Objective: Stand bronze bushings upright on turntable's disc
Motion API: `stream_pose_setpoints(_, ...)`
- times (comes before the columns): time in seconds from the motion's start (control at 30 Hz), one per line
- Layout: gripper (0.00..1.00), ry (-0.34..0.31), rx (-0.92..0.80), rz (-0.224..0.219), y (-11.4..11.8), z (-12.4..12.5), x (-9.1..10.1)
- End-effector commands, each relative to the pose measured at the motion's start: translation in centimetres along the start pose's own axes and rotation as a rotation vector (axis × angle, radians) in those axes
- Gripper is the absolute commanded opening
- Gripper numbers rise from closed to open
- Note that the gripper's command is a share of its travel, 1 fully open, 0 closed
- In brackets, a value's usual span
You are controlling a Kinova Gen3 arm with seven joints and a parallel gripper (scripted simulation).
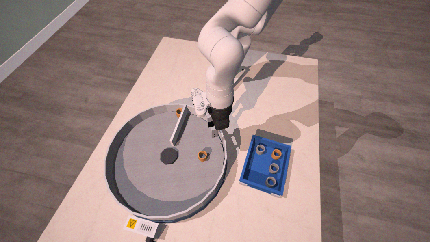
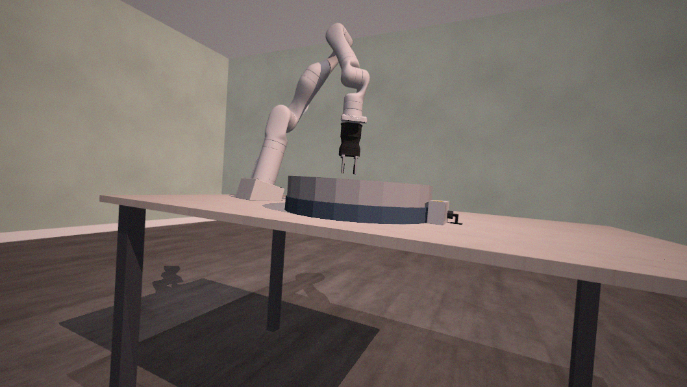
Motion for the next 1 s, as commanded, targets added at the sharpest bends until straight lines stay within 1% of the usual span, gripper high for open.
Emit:
stream_pose_setpoints(0.0,0.76,-0.001,0.049,0.01,-1.9,-3.2,0.3)
stream_pose_setpoints(0.03,0.76,-0.001,0.049,0.01,-2.2,-4.0,0.3)
stream_pose_setpoints(0.1,0.76,-0.001,0.049,0.01,-2.2,-4.0,0.3)
stream_pose_setpoints(0.6,0.76,-0.003,0.049,0.011,-7.2,-16.0,0.4)
stream_pose_setpoints(0.67,0.76,-0.003,0.049,0.011,-7.2,-16.0,0.4)
stream_pose_setpoints(0.8,0.76,-0.004,0.049,0.012,-8.2,-18.5,0.4)
stream_pose_setpoints(0.97,0.76,-0.002,0.049,0.01,-9.2,-20.7,0.4)
Point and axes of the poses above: the point where the finger pads meet when closed, its own x axis back along the fingers, its own y axis across the jaws, z = x × y, the point moved 4 cm from there along x, back along the fingers, and after that the axes turned 4 degrees about -x, right-handed, at the moved point
